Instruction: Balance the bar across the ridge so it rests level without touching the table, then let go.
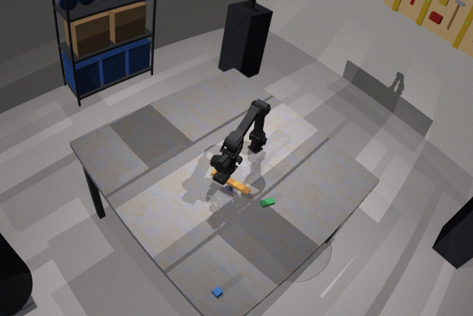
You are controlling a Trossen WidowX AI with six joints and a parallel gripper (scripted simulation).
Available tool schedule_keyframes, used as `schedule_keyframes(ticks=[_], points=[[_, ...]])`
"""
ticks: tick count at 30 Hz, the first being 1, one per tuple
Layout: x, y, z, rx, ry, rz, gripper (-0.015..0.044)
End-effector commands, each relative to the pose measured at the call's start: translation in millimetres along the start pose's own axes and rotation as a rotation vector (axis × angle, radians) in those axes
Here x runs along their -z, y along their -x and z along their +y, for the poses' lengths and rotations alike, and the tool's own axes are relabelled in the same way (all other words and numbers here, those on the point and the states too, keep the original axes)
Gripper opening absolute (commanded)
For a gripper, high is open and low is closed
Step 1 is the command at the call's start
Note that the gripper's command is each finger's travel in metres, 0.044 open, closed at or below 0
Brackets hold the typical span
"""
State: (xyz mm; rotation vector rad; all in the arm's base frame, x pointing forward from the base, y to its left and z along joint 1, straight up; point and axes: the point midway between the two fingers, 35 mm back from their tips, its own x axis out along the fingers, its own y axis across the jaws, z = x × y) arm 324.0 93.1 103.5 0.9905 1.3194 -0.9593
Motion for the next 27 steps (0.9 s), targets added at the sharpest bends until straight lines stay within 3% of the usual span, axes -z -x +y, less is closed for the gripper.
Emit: schedule_keyframes(ticks=[1, 27], points=[[0.7, -0.5, 0.4, -0.002, -0.002, 0.004, 0.0000], [0.8, -2.6, 0.4, -0.002, -0.002, 0.004, 0.0000]])
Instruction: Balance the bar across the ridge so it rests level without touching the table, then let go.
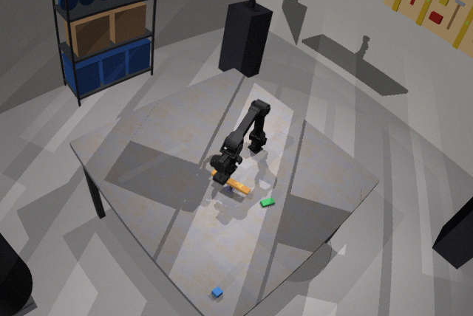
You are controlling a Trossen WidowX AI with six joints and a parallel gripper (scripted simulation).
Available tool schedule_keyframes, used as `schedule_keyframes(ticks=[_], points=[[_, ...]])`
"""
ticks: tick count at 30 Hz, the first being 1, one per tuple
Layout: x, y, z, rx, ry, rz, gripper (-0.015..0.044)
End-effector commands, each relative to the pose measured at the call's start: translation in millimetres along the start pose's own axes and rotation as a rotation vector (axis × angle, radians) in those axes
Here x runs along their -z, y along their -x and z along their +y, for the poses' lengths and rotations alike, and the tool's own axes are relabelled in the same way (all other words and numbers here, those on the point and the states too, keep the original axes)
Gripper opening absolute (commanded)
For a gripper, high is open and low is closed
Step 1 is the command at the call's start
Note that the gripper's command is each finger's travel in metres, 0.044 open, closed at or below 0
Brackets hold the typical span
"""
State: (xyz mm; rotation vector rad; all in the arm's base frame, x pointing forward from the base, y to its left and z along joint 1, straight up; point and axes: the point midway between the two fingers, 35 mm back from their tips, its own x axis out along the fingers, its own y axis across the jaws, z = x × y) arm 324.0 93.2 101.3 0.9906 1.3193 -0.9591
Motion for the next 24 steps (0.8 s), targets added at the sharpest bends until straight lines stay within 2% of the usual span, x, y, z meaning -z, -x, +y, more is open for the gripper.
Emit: schedule_keyframes(ticks=[1, 24], points=[[0.8, -0.5, 0.4, -0.002, -0.002, 0.004, 0.0000], [0.7, -2.5, 0.0, -0.002, -0.002, 0.004, 0.0000]])
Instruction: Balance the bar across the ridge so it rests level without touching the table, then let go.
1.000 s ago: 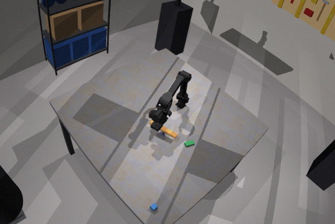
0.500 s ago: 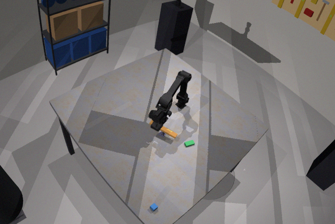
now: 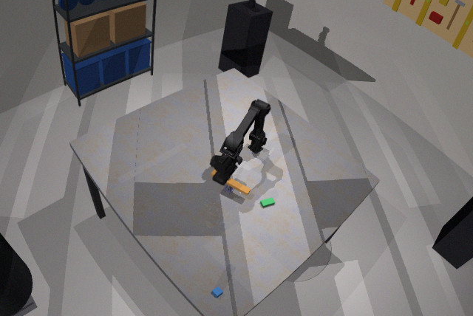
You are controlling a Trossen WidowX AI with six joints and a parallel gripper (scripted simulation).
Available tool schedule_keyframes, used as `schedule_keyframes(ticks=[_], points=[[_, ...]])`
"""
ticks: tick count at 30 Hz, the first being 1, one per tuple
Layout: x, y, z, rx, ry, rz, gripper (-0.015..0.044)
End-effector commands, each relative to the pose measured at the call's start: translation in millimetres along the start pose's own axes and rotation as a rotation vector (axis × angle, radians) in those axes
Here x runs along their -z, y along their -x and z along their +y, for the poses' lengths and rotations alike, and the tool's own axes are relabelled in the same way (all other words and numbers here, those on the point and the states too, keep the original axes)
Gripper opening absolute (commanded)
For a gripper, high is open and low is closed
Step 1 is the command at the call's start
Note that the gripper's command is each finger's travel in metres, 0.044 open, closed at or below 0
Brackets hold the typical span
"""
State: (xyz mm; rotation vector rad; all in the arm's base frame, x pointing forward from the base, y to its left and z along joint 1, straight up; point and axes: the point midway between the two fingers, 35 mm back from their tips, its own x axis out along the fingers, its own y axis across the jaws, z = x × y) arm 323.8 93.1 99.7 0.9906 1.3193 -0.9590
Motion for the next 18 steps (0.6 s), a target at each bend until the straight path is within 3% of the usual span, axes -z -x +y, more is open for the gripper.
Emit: schedule_keyframes(ticks=[1, 18], points=[[0.7, -1.0, 0.3, -0.002, -0.002, 0.004, 0.0000], [0.5, -2.4, 0.2, -0.002, -0.002, 0.004, 0.0000]])
